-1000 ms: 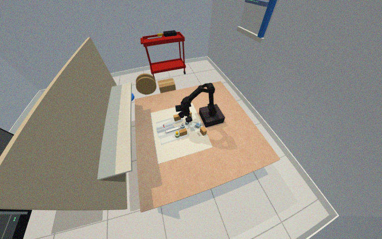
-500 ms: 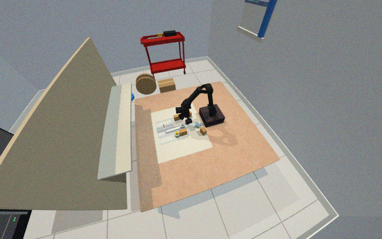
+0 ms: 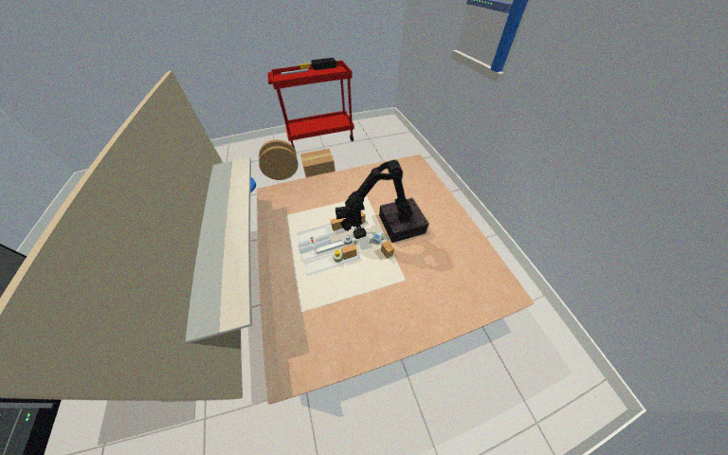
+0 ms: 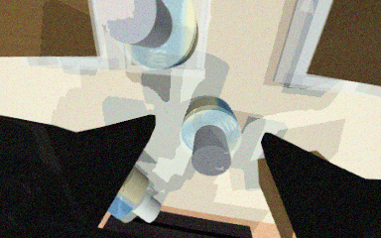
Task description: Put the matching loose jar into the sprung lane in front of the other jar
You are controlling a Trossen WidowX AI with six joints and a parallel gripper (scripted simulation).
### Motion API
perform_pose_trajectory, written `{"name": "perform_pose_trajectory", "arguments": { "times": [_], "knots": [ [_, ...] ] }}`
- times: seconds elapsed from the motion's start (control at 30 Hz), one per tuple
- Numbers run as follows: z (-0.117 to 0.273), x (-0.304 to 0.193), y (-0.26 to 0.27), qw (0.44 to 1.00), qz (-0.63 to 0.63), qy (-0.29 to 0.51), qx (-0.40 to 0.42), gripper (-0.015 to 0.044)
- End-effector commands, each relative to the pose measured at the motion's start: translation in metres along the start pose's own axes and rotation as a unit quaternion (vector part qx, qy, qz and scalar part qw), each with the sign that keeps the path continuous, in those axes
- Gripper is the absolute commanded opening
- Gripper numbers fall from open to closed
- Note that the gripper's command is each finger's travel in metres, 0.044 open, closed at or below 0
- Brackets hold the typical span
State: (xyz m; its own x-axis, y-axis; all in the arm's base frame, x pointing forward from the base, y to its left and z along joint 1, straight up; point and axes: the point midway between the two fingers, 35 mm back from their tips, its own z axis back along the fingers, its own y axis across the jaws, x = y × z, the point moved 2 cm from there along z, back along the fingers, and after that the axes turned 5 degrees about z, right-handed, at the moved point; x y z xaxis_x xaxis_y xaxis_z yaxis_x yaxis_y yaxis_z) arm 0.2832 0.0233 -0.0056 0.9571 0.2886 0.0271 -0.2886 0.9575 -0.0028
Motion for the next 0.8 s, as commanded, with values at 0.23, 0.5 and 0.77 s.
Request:
{"name": "perform_pose_trajectory", "arguments": {
  "times": [0.23,0.5,0.77],
  "knots": [
    [-0.002,0.000,0.000,1.000,-0.002,-0.001,-0.002,0.0204],
    [-0.001,-0.001,-0.001,1.000,-0.002,0.000,-0.003,0.0111],
    [0.038,0.001,-0.007,1.000,0.000,0.005,-0.013,0.0000]
  ]
}}
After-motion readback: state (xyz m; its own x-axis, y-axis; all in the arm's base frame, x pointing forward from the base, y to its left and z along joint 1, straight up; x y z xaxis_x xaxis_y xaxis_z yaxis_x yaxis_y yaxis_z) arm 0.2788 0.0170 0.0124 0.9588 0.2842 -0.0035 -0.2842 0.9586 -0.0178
